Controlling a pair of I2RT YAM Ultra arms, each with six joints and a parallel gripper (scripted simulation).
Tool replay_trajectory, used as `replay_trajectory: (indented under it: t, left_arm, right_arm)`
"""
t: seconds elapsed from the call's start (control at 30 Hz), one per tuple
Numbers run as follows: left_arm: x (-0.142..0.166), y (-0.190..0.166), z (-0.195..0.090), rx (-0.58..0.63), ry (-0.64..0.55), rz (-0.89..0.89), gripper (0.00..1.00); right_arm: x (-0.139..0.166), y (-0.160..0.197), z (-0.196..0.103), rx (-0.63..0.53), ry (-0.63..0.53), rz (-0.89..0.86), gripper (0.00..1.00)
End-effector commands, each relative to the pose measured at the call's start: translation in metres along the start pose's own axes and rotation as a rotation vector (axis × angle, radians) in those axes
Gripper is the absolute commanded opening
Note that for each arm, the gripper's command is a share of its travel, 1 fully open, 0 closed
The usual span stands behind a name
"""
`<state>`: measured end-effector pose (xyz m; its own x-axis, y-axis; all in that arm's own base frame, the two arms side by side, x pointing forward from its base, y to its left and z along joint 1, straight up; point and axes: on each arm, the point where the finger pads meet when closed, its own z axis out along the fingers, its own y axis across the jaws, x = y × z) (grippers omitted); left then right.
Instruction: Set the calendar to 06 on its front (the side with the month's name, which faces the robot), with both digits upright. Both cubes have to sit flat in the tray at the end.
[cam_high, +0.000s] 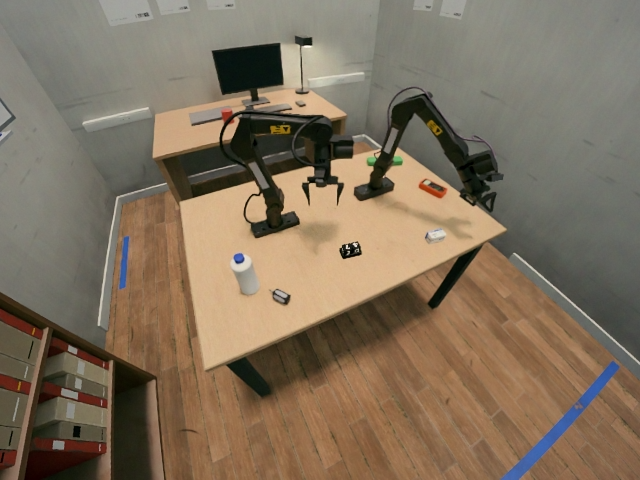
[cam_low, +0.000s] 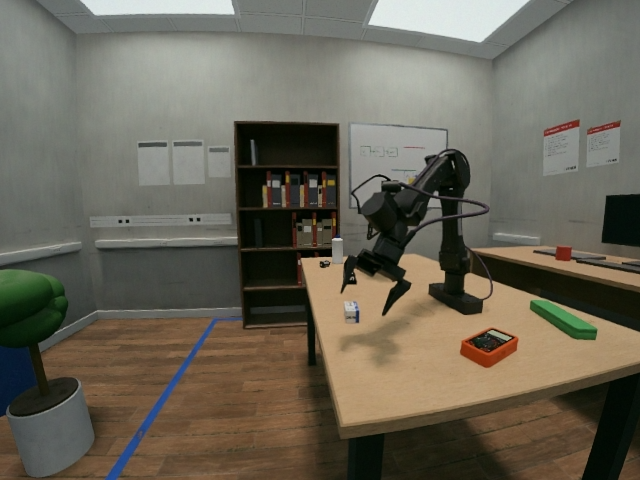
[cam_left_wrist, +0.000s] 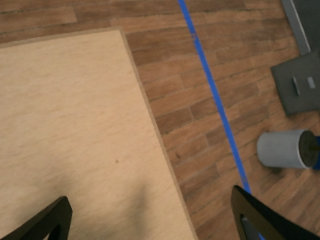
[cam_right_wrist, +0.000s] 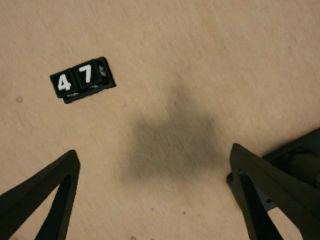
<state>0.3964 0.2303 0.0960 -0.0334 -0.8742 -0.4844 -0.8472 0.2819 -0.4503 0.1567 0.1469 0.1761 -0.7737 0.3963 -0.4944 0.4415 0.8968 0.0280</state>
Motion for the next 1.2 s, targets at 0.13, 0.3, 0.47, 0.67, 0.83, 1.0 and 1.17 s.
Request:
replay_trajectory:
  t: [0.13,0.3,0.47,0.67,0.83,1.0,1.17]
  left_arm:
    - [-0.005,-0.005,-0.003,0.015,-0.013,-0.002,1.0]
    - [-0.005,-0.005,-0.003,0.015,-0.013,-0.002,1.0]
    - [-0.005,-0.005,-0.003,0.015,-0.013,-0.002,1.0]
    - [-0.005,-0.005,-0.003,0.015,-0.013,-0.002,1.0]
    - [-0.005,-0.005,-0.003,0.015,-0.013,-0.002,1.0]
    - [-0.005,-0.005,-0.003,0.015,-0.013,-0.002,1.0]
    - [-0.005,-0.005,-0.003,0.015,-0.013,-0.002,1.0]
  right_arm:
    - [-0.001,0.001,-0.001,-0.005,-0.001,0.003,1.0]
    - [-0.001,0.001,-0.001,-0.005,-0.001,0.003,1.0]
    - [-0.001,0.001,-0.001,-0.005,-0.001,0.003,1.0]
    - [-0.004,0.008,0.002,-0.028,-0.05,0.029,1.0]
    - [-0.003,0.037,0.009,-0.138,-0.269,0.041,1.0]
    - [0.021,0.059,0.022,-0.212,-0.462,-0.055,1.0]
    - [0.034,0.067,0.03,-0.239,-0.555,-0.111,1.0]
